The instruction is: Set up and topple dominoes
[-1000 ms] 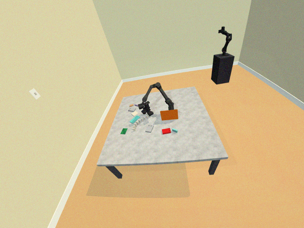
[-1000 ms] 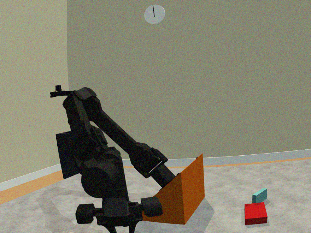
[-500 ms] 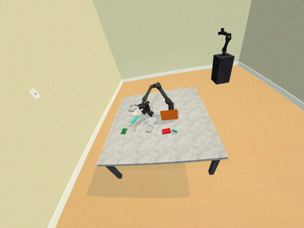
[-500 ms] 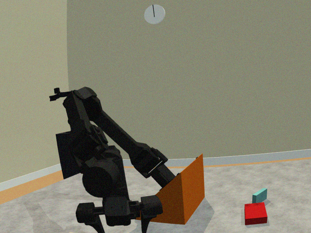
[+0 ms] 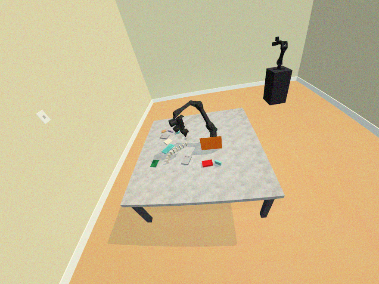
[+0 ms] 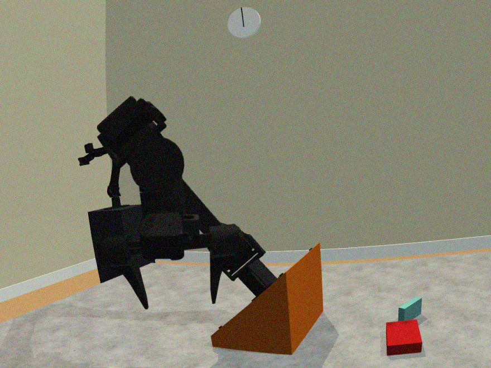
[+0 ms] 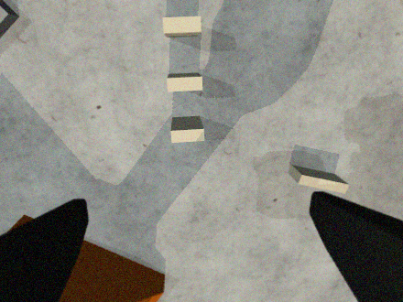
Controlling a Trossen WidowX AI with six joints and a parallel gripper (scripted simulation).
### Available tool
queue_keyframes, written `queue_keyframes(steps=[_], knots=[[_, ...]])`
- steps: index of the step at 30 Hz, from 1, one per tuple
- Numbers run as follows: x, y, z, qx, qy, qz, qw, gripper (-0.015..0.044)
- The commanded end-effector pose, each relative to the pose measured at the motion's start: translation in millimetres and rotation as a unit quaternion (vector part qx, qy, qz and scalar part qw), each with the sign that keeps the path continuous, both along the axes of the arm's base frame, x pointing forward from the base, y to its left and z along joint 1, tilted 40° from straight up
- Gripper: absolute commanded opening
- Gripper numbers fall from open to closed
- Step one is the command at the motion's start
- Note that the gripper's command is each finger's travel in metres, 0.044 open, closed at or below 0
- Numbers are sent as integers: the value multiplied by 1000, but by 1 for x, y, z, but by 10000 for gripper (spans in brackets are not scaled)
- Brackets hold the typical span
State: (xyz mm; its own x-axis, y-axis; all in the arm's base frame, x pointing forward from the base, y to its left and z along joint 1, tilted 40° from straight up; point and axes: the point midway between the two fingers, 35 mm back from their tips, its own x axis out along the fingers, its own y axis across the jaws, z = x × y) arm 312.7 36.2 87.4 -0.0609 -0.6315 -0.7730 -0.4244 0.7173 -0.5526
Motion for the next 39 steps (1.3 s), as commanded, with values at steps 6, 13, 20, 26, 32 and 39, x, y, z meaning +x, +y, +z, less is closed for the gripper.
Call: queue_keyframes(steps=[6, 13, 20, 26, 32, 39], knots=[[11, -94, 26, -22, -306, -381, 872, 440], [1, -162, 46, -52, -486, -589, 644, 440], [-2, -167, 47, -55, -500, -604, 618, 440], [-2, -171, 42, -55, -499, -604, 618, 440], [-6, -205, 2, -56, -500, -604, 618, 440], [-5, -210, -3, -56, -501, -604, 618, 440]])
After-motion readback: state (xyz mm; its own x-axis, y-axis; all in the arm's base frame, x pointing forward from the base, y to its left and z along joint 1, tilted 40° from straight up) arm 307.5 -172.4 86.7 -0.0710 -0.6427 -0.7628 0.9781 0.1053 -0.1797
